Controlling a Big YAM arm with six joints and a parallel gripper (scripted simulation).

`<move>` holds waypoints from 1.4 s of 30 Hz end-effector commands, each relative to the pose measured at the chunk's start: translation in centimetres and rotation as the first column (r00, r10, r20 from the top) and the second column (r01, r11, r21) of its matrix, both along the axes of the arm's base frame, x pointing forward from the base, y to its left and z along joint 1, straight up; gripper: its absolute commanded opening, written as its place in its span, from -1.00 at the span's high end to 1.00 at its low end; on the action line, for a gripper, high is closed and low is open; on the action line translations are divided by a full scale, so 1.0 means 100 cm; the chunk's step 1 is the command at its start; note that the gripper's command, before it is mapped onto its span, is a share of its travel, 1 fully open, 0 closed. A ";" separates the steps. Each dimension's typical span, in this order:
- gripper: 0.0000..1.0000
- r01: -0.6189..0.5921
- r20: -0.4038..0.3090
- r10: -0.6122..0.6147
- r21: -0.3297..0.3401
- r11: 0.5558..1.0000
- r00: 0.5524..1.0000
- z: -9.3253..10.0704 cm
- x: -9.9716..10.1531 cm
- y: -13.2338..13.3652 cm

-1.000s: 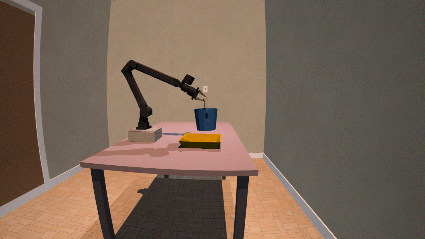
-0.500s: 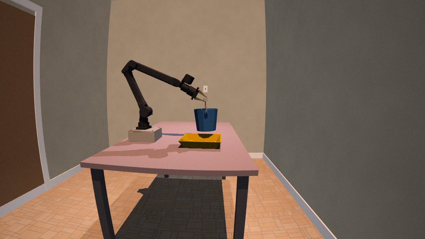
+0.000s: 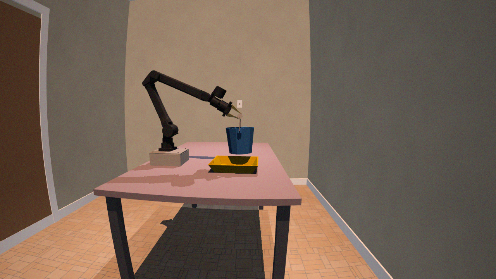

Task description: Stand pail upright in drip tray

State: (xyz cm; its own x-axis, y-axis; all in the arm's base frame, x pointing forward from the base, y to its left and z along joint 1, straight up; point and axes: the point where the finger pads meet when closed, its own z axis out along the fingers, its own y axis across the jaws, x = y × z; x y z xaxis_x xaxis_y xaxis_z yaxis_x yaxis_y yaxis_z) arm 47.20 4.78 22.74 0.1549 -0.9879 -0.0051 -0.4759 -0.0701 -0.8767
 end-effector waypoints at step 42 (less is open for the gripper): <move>0.59 0.167 0.165 -0.169 0.024 0.986 0.972 0.068 0.011 -0.080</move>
State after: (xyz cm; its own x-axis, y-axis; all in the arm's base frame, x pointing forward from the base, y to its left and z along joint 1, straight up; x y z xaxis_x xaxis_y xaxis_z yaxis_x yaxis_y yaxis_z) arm 47.39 -2.08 22.74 0.0109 -0.9999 -0.0054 -0.4811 -0.0005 -0.8767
